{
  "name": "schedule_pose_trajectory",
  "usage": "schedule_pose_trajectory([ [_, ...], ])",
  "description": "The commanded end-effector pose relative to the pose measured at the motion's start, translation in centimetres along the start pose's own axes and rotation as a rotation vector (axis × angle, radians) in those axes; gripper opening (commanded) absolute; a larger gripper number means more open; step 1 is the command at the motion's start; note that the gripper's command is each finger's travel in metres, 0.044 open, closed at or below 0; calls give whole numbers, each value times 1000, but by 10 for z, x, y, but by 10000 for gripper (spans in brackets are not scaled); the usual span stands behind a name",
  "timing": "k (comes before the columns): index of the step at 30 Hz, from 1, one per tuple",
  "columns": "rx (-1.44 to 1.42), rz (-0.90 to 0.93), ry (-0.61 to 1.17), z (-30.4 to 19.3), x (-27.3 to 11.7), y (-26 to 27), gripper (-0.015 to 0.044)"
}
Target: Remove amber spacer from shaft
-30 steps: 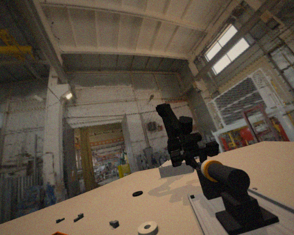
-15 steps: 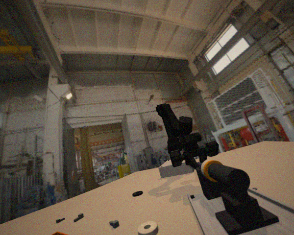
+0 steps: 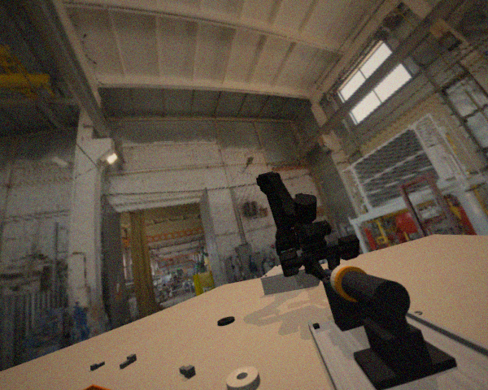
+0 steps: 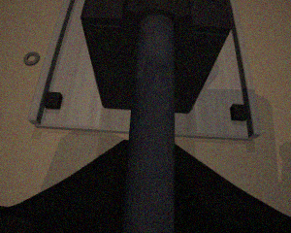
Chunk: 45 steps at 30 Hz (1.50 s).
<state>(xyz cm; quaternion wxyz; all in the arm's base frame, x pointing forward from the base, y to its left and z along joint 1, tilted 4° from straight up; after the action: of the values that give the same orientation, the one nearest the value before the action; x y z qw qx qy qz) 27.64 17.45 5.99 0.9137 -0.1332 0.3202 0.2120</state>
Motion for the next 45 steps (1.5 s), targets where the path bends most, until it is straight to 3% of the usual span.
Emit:
schedule_pose_trajectory([
  [1,3,-3,0,-1,-1,0,0],
  [45,3,-3,1,-5,-5,0,0],
])
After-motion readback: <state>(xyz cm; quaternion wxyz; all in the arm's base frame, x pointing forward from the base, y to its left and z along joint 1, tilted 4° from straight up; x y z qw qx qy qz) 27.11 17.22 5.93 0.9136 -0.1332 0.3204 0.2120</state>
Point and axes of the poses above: the point midway between the two fingers, 35 mm back from their tips, its own x axis out along the fingers, its own y axis across the jaws, z = x × y, the point moved 3 cm from there along -x, back along the fingers, and after that the axes turned 7 degrees about -x, right-handed, at the moved point
